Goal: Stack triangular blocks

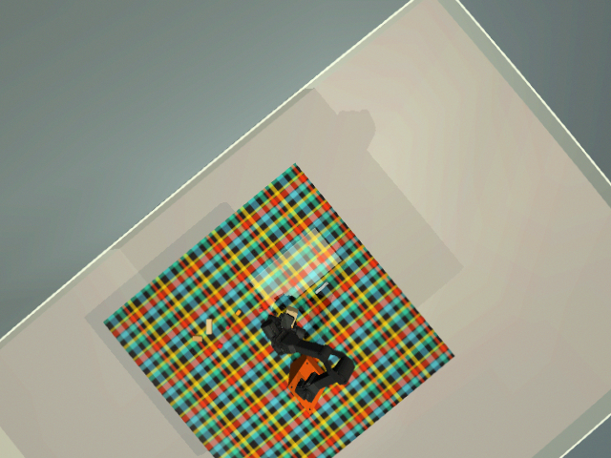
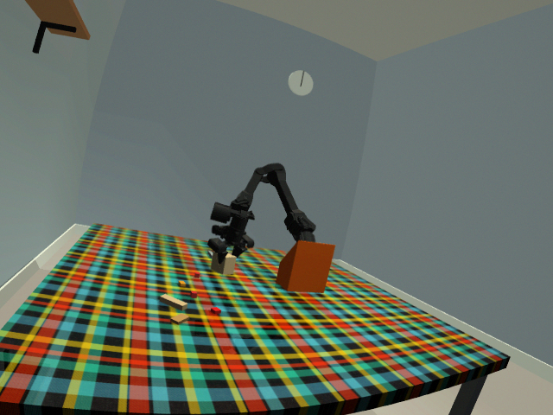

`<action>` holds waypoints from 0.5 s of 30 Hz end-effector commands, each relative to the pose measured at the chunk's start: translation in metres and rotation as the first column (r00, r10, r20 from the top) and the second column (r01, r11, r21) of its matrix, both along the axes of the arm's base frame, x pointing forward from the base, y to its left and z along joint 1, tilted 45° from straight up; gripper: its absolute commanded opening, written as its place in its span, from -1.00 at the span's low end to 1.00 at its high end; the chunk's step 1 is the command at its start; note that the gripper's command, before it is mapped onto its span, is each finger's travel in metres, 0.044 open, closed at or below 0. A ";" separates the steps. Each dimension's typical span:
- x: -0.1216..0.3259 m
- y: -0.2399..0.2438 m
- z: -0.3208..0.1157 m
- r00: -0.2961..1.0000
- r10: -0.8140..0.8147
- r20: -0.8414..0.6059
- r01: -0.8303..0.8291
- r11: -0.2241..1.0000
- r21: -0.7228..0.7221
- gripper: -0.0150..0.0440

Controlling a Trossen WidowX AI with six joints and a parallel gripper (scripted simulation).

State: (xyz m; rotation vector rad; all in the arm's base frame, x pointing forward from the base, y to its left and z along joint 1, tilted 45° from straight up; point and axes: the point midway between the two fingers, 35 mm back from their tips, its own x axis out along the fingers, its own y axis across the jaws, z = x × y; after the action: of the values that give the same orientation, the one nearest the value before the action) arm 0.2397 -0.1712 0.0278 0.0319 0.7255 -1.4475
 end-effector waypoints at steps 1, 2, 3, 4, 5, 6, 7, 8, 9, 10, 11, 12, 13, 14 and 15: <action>0.000 0.000 0.000 1.000 0.000 0.001 0.000 1.000 0.000 0.13; 0.000 0.000 0.000 1.000 0.000 0.001 0.000 1.000 0.000 0.22; 0.000 0.000 0.000 1.000 0.000 0.001 0.000 1.000 0.000 0.31; 0.000 0.000 0.000 1.000 0.000 0.001 0.000 1.000 0.000 0.40; 0.000 0.000 0.000 1.000 0.000 0.001 0.000 1.000 0.000 0.49; 0.000 0.000 0.000 1.000 0.000 0.001 0.000 1.000 0.000 0.58; 0.000 0.000 0.000 1.000 0.000 0.001 0.000 1.000 0.000 0.67; 0.000 0.000 0.000 1.000 0.000 0.001 0.000 1.000 0.000 0.75; 0.000 0.000 0.000 1.000 0.000 0.001 0.000 1.000 0.000 0.84; 0.000 0.000 0.000 1.000 0.000 0.001 0.000 1.000 0.000 0.93; 0.000 0.000 0.000 1.000 0.000 0.001 0.000 1.000 0.000 1.00; 0.000 0.000 0.000 1.000 0.000 0.001 0.000 1.000 0.000 1.00; 0.000 0.000 0.000 1.000 0.000 0.001 0.000 1.000 0.000 1.00; 0.000 0.000 0.000 1.000 0.000 0.001 0.000 1.000 0.000 1.00; 0.000 0.000 0.000 1.000 0.000 0.001 0.000 1.000 0.000 1.00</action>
State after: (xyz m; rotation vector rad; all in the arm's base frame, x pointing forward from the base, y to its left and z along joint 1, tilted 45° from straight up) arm 0.2397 -0.1712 0.0279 0.0318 0.7255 -1.4476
